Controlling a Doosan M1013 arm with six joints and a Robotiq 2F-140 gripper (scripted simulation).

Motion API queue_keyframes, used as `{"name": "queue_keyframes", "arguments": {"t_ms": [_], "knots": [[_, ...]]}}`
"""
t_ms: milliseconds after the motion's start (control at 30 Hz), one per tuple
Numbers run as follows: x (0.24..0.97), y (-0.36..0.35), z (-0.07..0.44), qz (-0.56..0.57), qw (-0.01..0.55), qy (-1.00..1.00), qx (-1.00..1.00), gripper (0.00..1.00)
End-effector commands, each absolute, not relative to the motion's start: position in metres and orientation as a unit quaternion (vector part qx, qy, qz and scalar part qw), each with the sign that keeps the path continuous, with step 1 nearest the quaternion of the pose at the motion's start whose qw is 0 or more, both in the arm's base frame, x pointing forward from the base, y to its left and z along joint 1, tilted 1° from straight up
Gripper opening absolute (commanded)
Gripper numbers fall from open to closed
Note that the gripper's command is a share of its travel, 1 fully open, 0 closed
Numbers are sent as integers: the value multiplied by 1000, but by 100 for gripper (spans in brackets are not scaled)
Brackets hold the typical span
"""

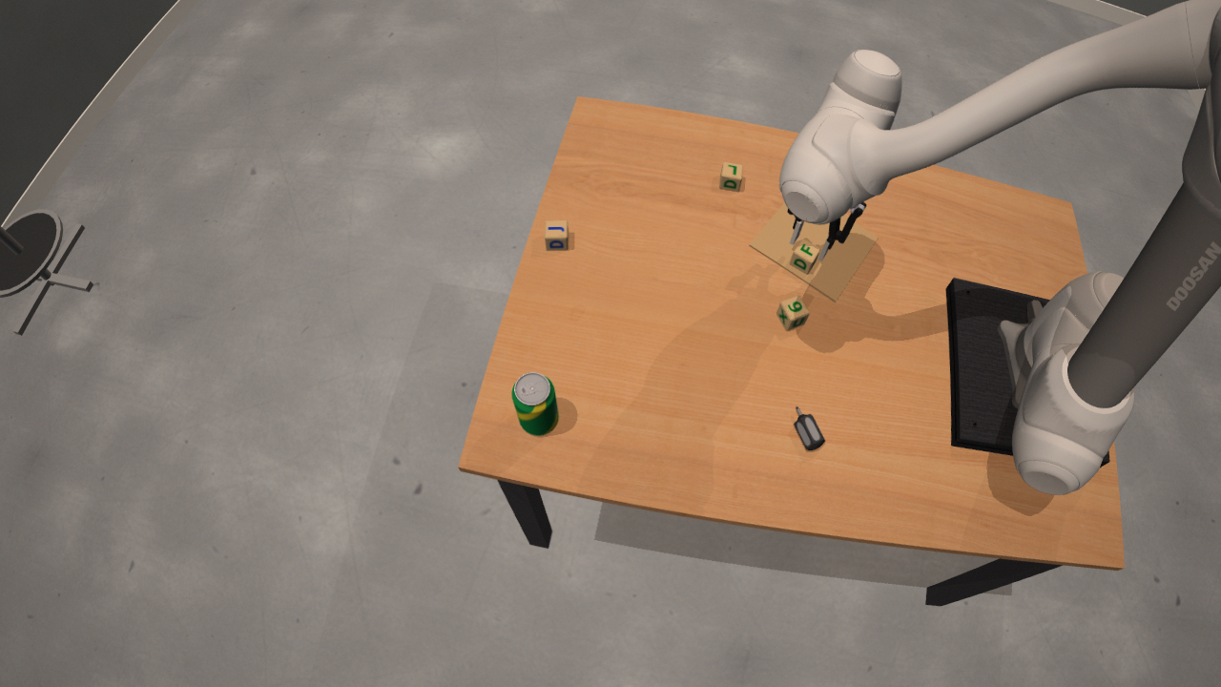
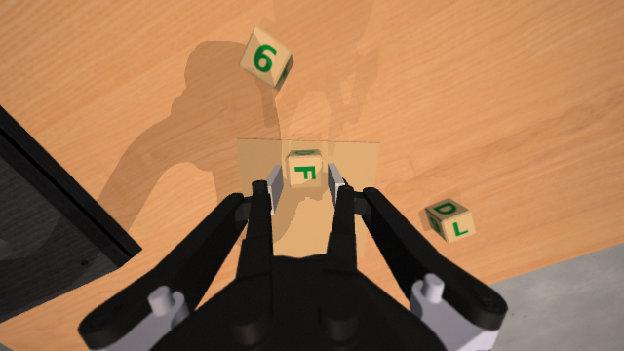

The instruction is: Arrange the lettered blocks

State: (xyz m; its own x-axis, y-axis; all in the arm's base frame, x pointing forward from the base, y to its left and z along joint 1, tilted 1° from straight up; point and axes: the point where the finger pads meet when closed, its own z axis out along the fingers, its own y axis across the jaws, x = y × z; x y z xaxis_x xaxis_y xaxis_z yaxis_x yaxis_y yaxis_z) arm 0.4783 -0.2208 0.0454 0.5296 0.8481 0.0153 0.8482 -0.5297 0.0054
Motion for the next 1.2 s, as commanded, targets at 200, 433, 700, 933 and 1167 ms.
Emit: {"name": "queue_keyframes", "arguments": {"t_ms": [200, 433, 700, 933, 1167], "knots": [[478, -221, 80, -8, 1, -485, -875, 42], [478, -221, 89, -8, 1, -485, -875, 42], [478, -221, 89, -8, 1, -485, -875, 100], [478, -221, 89, -8, 1, -485, -875, 100], [478, -221, 89, -8, 1, -485, -875, 100]]}}
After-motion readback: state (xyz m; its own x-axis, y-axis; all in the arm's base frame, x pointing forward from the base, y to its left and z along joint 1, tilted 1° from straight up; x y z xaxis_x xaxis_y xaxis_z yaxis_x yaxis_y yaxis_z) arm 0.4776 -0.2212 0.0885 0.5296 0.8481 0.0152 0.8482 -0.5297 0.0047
